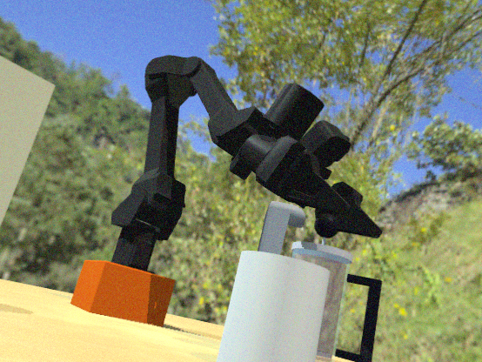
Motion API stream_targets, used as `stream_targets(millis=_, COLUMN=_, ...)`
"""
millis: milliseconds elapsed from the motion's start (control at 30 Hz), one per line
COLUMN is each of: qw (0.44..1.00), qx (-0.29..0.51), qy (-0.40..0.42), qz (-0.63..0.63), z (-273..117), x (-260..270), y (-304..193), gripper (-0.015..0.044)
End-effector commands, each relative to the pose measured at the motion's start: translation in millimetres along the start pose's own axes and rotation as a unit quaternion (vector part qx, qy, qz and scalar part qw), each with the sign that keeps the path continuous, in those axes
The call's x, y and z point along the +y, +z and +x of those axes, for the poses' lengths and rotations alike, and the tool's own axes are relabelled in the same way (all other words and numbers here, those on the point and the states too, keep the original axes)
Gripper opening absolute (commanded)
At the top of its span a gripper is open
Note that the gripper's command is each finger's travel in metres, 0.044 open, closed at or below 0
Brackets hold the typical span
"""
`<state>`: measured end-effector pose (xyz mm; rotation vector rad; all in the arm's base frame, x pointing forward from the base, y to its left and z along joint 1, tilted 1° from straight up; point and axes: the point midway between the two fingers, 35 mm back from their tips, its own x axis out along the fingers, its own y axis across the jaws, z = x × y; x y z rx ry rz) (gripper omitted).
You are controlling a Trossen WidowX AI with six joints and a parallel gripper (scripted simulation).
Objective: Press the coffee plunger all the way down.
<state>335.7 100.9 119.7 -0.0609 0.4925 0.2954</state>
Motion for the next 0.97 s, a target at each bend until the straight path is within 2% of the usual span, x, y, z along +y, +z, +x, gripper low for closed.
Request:
stream_targets(millis=0, qw=1.0, qx=0.001, qy=0.0, qz=0.0, z=-6.8, x=-0.4, y=7.7, gripper=0.044)
stream_targets(millis=267, qw=1.0, qx=0.011, qy=-0.001, qz=0.004, z=-69.0, x=-2.3, y=48.1, gripper=0.044)
stream_targets(millis=933, qw=1.0, qx=0.011, qy=-0.001, qz=0.004, z=-69.8, x=-2.3, y=46.8, gripper=0.044)
